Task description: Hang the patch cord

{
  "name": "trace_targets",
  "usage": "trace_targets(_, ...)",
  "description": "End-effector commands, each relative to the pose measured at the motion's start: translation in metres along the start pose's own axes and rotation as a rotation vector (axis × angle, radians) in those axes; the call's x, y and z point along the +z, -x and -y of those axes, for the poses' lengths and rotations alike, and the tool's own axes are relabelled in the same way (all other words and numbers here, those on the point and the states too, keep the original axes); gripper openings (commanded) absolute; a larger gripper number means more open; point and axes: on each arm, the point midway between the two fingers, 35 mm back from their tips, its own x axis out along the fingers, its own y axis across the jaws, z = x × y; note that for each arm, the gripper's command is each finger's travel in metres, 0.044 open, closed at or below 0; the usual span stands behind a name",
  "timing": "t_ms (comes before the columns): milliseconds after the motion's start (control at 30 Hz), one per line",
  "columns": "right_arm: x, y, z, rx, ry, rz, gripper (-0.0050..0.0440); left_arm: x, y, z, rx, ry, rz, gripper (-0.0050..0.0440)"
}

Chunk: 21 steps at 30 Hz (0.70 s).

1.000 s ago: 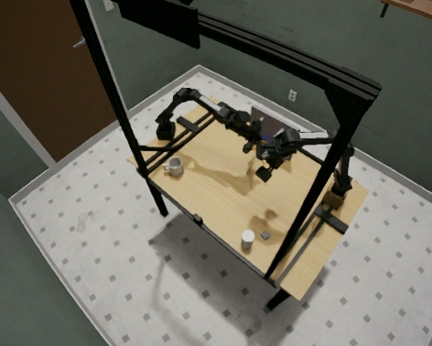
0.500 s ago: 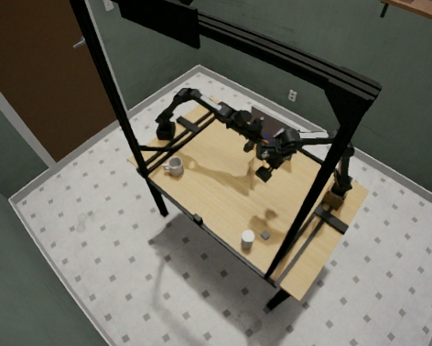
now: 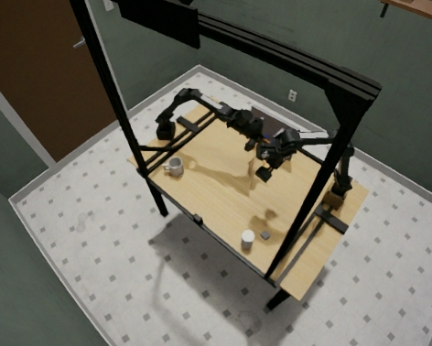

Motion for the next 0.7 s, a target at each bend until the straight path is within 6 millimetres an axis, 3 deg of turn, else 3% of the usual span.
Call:
trace_targets(0,-0.0002,0.0093,0.0005,0.022,-0.006,0.016,0.044,0.013,0.0041,-0.0047,0.008,0.02,0.02,0.0025)
trace_targets(667,-0.0002,0.0093,0.0005,0.022,-0.006,0.016,0.044,0.0164,0.0045,-0.0094,0.019,0.055,0.001,0.0025)
